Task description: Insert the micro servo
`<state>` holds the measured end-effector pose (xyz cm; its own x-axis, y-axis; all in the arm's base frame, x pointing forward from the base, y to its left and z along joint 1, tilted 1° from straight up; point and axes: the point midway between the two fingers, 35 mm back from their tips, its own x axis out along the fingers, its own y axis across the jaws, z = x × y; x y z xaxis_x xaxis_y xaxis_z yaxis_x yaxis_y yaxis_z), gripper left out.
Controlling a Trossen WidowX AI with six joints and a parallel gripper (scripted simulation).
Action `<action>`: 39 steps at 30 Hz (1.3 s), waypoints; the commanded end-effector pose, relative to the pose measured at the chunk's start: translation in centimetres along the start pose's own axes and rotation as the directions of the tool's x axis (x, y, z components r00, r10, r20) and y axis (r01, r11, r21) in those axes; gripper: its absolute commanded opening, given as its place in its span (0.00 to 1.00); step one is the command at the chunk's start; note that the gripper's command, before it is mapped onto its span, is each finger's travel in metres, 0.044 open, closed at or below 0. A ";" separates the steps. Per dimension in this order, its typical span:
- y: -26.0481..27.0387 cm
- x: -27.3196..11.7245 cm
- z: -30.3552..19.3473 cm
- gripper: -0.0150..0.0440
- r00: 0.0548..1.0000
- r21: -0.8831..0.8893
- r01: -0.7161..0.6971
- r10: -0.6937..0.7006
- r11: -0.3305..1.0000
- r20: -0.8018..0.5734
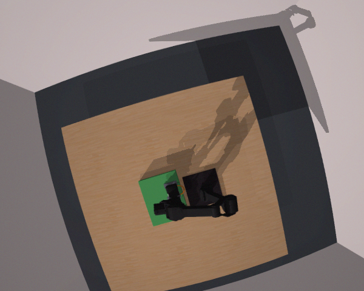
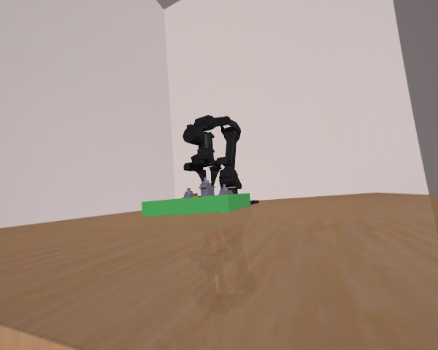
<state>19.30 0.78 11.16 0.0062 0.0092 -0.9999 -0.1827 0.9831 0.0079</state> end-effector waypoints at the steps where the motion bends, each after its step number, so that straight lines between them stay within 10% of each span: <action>1: 0.0 0.4 0.0 0.25 1.000 -0.003 0.001 -0.001 1.000 0.000; 39: 0.0 3.5 0.0 0.30 1.000 -0.003 0.001 -0.001 1.000 0.000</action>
<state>19.30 0.80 7.79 0.0054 0.0093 -0.9999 -0.1837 0.9829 0.0081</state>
